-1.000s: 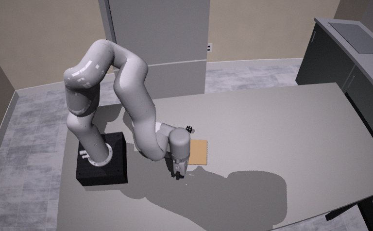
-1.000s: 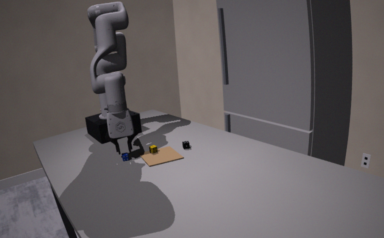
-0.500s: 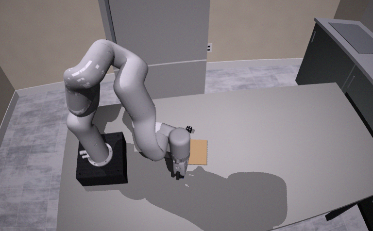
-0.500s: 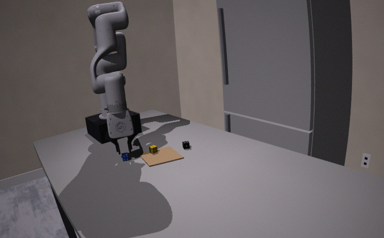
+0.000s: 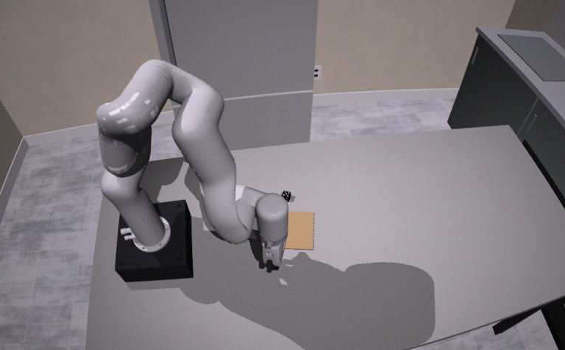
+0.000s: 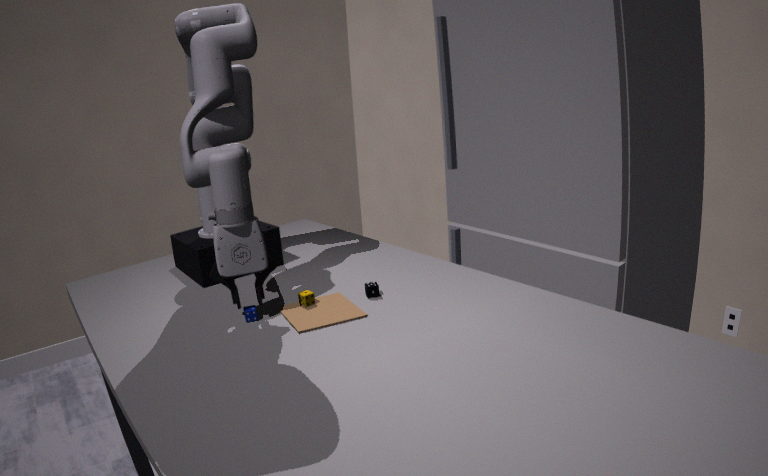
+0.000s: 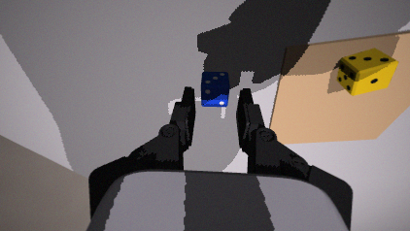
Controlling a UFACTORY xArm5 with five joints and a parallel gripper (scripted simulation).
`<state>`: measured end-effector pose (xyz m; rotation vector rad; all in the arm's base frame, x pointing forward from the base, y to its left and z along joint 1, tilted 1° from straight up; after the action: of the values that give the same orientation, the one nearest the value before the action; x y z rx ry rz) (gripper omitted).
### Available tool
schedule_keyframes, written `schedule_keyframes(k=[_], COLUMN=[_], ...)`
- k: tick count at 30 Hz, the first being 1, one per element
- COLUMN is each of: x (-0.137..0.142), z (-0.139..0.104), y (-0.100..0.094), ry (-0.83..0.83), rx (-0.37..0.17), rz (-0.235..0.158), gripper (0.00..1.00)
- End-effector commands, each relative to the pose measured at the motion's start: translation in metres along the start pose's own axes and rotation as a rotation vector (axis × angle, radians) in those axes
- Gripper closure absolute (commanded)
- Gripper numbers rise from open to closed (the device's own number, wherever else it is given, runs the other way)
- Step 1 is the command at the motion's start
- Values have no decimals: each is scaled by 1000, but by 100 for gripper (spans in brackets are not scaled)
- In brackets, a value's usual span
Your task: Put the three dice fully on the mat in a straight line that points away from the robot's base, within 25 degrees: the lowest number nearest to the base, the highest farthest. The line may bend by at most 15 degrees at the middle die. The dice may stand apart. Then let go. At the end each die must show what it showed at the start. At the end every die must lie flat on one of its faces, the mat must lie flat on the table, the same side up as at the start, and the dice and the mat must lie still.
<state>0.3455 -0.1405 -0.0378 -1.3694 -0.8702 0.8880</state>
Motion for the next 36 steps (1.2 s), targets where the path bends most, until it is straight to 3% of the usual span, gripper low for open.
schedule_keyframes(k=[1, 22, 36], x=[0, 0, 1], z=[-1, -1, -1], y=[-1, 0, 16], ry=[0, 0, 0], rx=[-3, -3, -3], rz=[0, 0, 0], gripper=[58, 58, 58])
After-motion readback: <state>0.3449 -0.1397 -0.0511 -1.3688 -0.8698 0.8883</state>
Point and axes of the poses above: the point where the finger pads meet when closed, its own y axis out along the fingers, its own x axis across the jaws, z = x × y, the point moved 1 cm from there along -y, back along the fingers, and after that the axes turned 1 degree about -y, right-handed, at the moved point
